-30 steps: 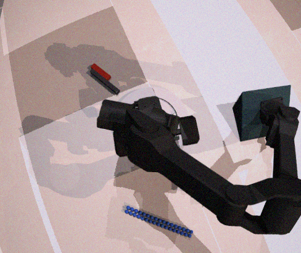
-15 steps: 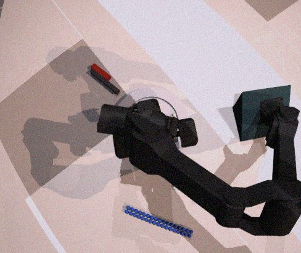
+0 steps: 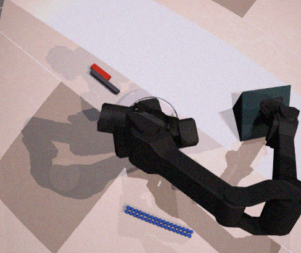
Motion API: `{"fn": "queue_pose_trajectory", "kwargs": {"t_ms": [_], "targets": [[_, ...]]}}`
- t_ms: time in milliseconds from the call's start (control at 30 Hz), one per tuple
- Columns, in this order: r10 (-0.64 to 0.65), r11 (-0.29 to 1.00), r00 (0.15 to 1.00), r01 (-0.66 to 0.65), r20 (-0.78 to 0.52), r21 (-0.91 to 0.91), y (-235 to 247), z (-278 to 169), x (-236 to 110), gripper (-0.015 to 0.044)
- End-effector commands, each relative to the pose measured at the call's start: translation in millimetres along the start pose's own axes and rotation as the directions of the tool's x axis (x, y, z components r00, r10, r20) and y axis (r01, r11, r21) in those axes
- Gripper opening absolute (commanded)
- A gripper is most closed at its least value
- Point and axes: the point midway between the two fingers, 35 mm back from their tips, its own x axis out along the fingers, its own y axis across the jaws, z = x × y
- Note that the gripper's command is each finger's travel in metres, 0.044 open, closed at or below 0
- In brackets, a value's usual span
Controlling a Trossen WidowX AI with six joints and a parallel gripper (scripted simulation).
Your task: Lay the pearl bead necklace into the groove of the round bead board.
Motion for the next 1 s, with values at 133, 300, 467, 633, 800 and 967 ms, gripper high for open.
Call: {"fn": "queue_pose_trajectory", "kwargs": {"t_ms": [133,300,467,633,800,967], "targets": [[0.003,1.000,1.000,-0.003,-0.002,0.000,0,0,-9,0.0440],[0.003,1.000,1.000,-0.003,-0.002,0.000,0,0,-9,0.0440],[0.003,1.000,1.000,-0.003,-0.002,0.000,0,0,-9,0.0440],[0.003,1.000,1.000,-0.003,-0.002,0.000,0,0,-9,0.0440],[0.003,0.977,1.000,-0.003,0.001,-0.215,-3,6,-11,0.0335],[0.003,0.794,1.000,0.000,0.004,-0.608,-9,18,-16,0.0204]]}}
